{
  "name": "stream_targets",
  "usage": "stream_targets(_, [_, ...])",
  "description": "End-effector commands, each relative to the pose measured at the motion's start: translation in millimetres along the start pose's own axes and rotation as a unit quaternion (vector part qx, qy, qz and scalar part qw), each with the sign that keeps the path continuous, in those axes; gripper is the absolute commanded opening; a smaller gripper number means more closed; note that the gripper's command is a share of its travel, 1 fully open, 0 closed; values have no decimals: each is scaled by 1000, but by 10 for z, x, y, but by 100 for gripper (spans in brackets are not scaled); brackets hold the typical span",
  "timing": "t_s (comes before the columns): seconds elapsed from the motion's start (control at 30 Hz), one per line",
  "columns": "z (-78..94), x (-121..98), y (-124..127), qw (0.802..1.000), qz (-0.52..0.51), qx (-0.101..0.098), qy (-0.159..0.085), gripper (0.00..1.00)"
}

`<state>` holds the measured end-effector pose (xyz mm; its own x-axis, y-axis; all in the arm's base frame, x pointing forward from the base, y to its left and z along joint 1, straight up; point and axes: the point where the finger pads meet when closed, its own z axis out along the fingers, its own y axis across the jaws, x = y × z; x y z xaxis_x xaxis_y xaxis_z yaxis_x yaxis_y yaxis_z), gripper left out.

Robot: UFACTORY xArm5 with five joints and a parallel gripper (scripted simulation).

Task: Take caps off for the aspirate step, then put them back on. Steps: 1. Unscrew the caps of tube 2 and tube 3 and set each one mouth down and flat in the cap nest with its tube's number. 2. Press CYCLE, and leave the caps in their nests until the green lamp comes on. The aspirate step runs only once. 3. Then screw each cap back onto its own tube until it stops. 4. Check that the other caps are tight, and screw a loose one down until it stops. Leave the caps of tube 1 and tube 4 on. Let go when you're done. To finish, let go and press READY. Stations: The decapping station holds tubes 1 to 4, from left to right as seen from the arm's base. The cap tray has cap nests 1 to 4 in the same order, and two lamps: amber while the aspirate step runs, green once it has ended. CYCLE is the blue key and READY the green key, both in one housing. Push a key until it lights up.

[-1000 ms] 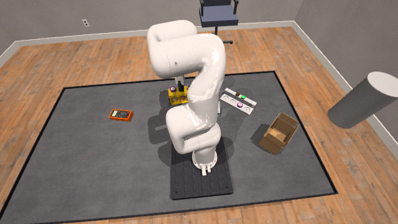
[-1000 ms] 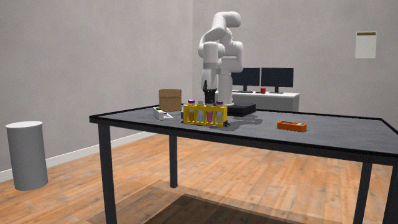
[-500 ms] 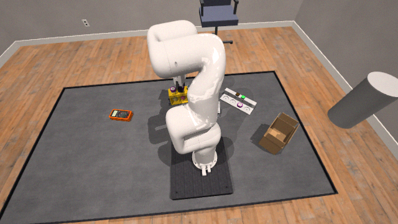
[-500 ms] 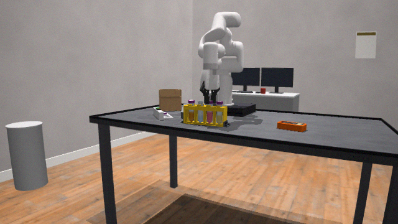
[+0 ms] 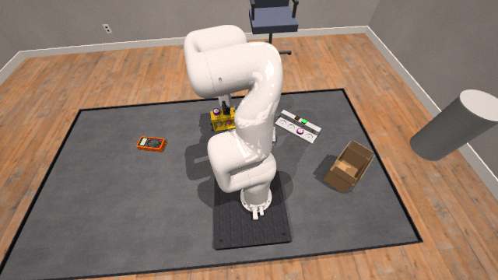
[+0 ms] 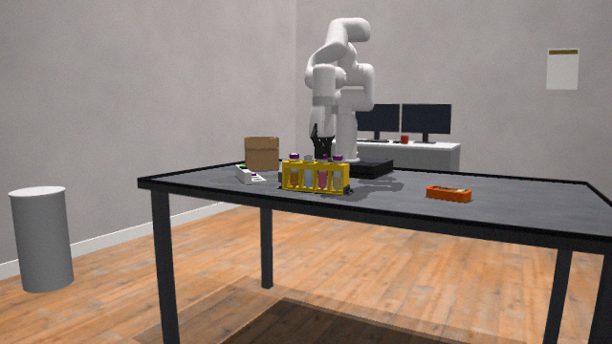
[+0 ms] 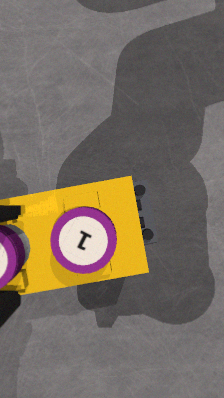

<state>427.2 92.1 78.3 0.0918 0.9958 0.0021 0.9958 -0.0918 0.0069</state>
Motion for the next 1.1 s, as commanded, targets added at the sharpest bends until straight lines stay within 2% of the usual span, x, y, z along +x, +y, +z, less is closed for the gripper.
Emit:
stream_targets(0.0, [-14,4,13,999,-37,-1,3,46])
stream_targets(0.2, [-14,4,13,988,-156,-1,3,46])
stream_targets(0.4, [-14,3,14,962,-273,-2,2,46])
stream_targets(0.63, [-14,3,14,958,-285,-2,2,46])
stream_targets(0.67, [-14,3,14,958,-285,-2,2,0])
stream_targets(1.07, [-14,3,14,958,-285,-2,2,0])
